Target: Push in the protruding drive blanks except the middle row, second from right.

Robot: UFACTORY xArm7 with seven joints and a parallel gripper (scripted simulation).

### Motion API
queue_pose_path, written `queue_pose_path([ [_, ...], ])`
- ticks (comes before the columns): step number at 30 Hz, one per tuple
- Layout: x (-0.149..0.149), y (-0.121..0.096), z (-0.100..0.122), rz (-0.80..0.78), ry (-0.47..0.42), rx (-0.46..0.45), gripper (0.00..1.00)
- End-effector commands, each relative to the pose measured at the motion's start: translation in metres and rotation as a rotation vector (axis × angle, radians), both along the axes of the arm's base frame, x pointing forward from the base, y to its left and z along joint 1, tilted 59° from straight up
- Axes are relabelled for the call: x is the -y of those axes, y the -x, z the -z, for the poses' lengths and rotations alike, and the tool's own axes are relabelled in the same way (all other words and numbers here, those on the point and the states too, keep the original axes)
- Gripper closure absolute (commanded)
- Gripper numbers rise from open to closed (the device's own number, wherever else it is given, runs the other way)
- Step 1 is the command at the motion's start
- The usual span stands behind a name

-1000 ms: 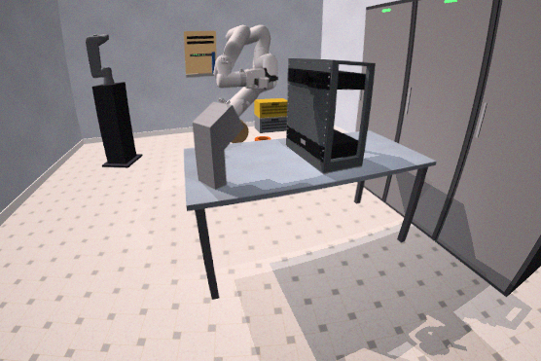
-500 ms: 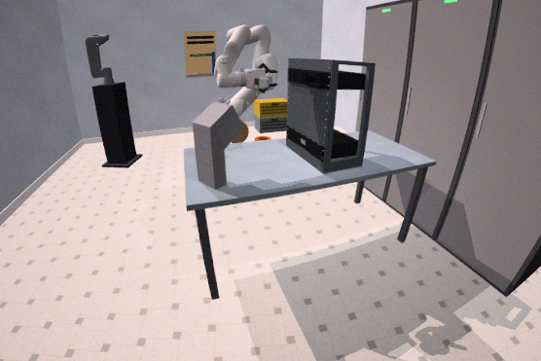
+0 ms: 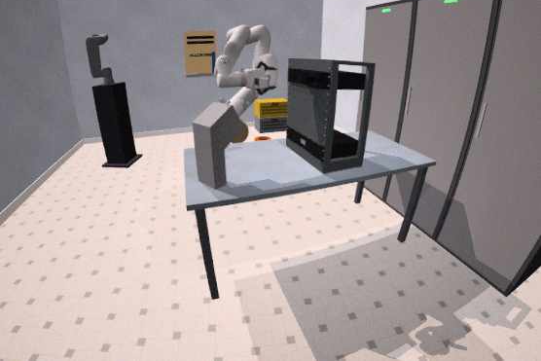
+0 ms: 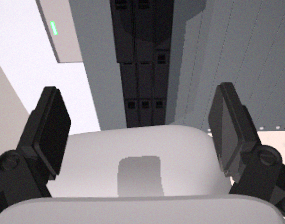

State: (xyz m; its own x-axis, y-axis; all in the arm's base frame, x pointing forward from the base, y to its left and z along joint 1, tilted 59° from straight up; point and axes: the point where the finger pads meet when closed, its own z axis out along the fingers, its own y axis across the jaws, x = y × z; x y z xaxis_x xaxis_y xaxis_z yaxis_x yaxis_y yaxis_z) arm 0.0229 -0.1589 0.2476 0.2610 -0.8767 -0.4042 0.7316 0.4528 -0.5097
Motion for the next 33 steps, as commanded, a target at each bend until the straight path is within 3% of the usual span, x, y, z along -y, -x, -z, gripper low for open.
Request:
queue_pose_path([
  [1,0.000,0.000,0.000,0.000,0.001,-0.002,0.00],
  [15,0.002,-0.002,-0.002,0.001,0.003,-0.002,0.00],
  [24,0.027,-0.031,-0.030,0.002,0.003,-0.002,0.00],
  [33,0.038,-0.045,-0.043,0.002,0.003,-0.002,0.00],
])
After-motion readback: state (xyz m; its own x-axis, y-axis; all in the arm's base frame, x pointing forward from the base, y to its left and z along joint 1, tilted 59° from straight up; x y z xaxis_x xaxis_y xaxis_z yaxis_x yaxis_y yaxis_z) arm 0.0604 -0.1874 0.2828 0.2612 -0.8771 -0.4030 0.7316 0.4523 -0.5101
